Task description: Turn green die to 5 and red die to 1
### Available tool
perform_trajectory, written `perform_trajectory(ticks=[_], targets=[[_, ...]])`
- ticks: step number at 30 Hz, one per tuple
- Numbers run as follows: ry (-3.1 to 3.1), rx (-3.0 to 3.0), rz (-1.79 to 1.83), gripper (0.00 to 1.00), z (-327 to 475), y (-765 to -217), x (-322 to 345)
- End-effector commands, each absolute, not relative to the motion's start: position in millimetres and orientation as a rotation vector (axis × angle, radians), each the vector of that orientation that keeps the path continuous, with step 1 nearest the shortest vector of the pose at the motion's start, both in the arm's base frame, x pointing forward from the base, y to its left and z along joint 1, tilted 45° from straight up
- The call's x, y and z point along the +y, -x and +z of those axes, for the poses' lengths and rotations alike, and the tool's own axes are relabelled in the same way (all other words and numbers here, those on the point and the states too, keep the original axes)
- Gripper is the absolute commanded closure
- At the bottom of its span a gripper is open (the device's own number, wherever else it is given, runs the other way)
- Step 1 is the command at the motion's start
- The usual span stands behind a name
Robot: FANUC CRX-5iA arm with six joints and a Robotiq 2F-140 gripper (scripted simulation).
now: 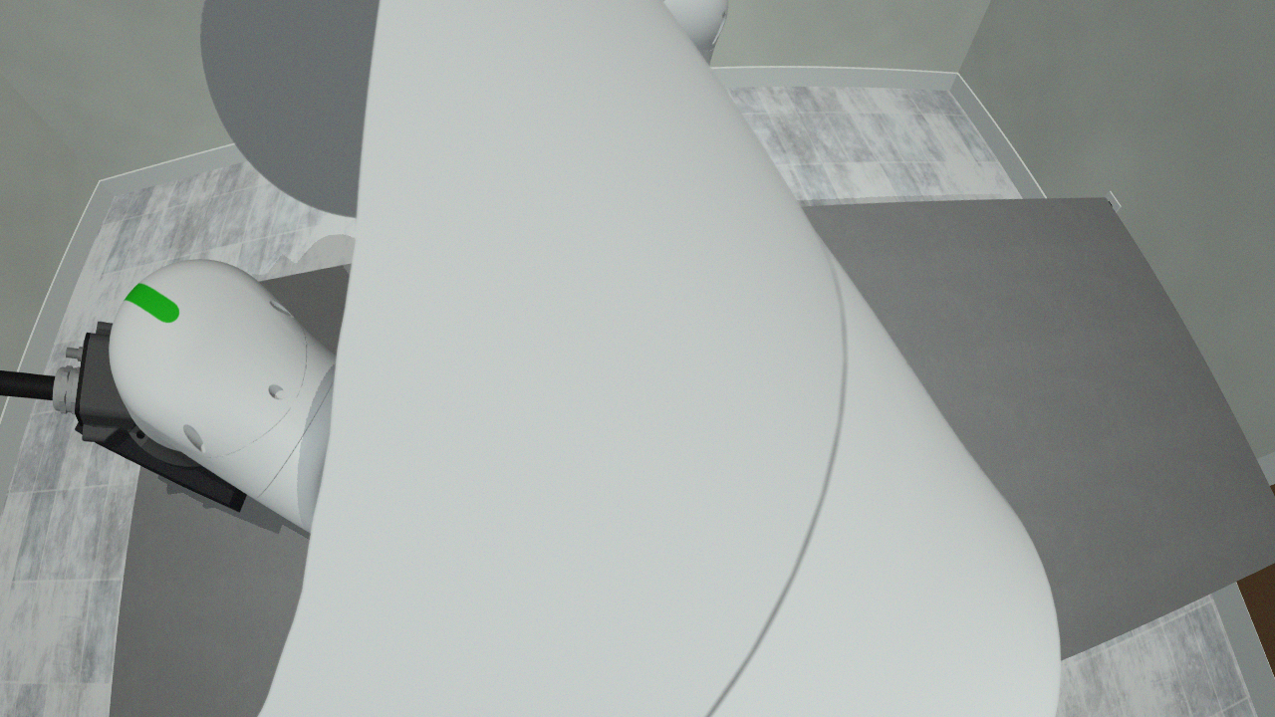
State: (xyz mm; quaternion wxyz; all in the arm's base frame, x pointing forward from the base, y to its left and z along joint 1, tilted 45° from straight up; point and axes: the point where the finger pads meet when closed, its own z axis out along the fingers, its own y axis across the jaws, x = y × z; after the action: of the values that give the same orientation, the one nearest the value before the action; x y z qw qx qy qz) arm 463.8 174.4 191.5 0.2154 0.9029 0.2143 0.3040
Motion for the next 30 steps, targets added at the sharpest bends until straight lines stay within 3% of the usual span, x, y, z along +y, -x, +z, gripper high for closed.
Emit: perform_trajectory(ticks=[1, 30], targets=[[-2.57, 0.379, 0.918, 0.0, 190.2, -464.7, 174.3], [-2.724, -0.771, 1.155, 0.0, 182.9, -469.6, 172.8]])
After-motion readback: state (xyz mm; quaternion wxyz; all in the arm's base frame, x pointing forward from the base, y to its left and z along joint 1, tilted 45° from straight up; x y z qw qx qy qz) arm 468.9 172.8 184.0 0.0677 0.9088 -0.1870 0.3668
